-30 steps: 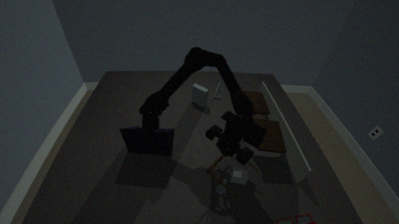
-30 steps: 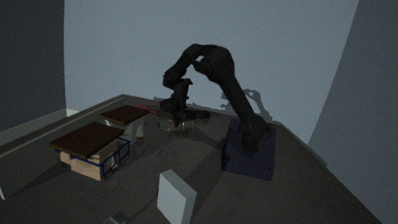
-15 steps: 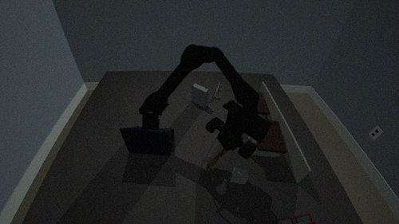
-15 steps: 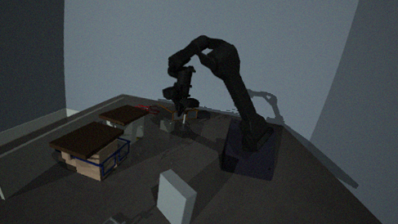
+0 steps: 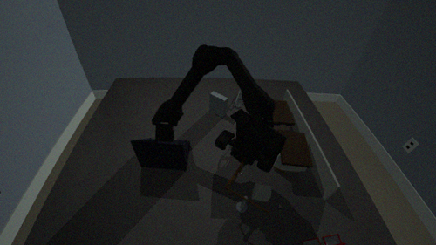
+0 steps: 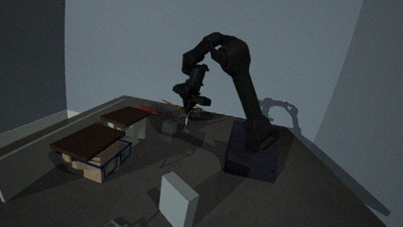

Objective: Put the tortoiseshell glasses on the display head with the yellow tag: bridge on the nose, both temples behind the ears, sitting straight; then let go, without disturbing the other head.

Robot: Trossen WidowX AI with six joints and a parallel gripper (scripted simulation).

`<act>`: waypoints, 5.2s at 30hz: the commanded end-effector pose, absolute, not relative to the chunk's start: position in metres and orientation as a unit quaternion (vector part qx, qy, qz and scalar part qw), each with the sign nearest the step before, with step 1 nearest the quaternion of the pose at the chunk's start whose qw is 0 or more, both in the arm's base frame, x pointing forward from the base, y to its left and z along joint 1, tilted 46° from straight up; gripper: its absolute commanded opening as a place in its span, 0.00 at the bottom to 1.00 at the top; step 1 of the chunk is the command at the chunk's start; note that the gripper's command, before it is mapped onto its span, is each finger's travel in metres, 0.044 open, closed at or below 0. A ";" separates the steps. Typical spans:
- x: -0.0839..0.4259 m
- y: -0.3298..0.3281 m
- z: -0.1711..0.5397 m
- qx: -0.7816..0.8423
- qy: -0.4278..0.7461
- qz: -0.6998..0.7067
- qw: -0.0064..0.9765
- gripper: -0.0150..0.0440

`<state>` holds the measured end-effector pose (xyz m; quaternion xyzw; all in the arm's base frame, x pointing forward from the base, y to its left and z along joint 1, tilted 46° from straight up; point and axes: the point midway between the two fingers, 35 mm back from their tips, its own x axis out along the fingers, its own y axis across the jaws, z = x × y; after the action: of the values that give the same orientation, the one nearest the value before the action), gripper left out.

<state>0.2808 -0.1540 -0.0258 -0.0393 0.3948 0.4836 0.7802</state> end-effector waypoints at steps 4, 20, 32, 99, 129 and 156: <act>0.260 -0.168 -0.025 -0.105 0.304 0.476 0.819 0.25; 0.215 -0.188 -0.023 -0.278 0.145 0.401 0.861 0.25; 0.191 -0.194 -0.020 -0.385 0.085 0.334 0.856 0.25; 0.262 -0.094 0.048 -0.244 0.219 0.544 0.772 0.25; 0.270 -0.021 0.083 -0.241 0.308 0.561 0.730 0.25; 0.271 -0.003 0.065 -0.231 0.304 0.572 0.726 0.25</act>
<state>0.2716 -0.0066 0.0672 -0.2269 0.3033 0.5780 0.7227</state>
